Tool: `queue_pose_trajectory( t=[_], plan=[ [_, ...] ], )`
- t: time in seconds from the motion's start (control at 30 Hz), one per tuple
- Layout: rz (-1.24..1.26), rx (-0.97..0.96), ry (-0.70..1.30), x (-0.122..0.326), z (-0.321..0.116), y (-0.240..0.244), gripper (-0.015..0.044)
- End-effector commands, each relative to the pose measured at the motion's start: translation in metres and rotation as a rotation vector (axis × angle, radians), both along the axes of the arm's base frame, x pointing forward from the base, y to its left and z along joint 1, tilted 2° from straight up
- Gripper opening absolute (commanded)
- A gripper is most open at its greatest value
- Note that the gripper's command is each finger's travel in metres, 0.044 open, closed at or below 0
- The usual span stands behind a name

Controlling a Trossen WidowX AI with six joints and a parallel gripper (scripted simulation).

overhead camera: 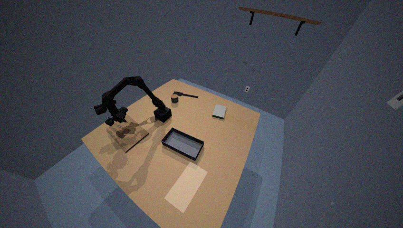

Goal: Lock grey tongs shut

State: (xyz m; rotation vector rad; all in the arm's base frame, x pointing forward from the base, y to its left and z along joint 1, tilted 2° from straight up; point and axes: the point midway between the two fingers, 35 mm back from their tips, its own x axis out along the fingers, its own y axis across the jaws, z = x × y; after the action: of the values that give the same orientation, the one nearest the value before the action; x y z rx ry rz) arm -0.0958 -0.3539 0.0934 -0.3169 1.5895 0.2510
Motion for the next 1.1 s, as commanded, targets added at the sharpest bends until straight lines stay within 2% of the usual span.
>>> queue_pose_trajectory(
  t=[0.0, 0.13, 0.53, 1.07],
  plan=[
    [0.008, -0.005, 0.0, 0.0, 0.001, -0.001, -0.015],
    [0.019, -0.009, 0.069, 0.0, -0.003, -0.002, -0.015],
    [0.048, -0.09, 0.468, 0.003, -0.011, -0.007, -0.015],
    [0.006, -0.325, 0.974, 0.021, 0.011, 0.001, -0.015]
  ],
)
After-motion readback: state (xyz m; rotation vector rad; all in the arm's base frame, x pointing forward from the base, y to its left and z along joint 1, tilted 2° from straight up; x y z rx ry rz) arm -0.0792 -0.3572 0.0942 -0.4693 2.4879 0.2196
